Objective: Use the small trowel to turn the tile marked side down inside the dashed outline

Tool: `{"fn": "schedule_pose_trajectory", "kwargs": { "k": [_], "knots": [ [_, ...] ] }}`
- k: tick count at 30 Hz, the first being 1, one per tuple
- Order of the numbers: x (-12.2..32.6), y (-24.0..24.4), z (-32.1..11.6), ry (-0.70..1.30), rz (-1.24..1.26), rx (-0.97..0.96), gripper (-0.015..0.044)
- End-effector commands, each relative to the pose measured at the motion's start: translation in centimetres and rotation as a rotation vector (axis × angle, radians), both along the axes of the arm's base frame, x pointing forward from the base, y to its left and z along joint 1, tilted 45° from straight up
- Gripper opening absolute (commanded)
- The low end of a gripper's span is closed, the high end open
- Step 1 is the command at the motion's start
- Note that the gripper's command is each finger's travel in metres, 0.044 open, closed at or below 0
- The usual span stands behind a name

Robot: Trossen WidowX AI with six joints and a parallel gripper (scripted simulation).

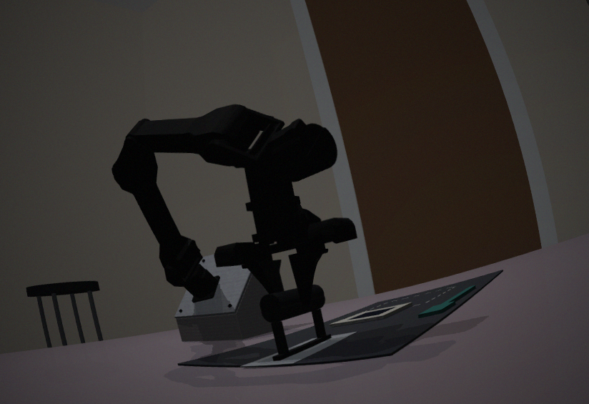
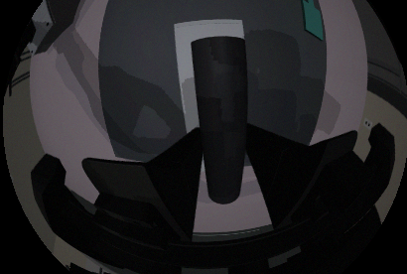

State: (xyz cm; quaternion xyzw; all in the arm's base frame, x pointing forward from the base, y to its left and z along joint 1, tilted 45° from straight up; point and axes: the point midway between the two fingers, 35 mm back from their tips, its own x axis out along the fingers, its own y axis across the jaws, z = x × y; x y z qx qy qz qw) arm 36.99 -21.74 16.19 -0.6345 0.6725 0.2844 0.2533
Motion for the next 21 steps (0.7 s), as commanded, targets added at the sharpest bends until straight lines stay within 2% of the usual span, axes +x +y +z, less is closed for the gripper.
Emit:
{"fn": "schedule_pose_trajectory", "kwargs": {
  "k": [1,7,13,18,21],
  "knots": [
    [-0.04,0.05,-0.06,0.063,0.063,0.010,0.0130],
    [-0.04,0.06,-0.06,0.176,0.175,0.021,0.0130],
    [-0.03,0.06,-0.06,0.180,0.179,0.021,0.0130],
    [-0.03,0.06,-0.06,0.180,0.179,0.021,0.0261],
    [-0.03,0.06,-0.06,0.180,0.179,0.021,0.0270]
  ]
}}
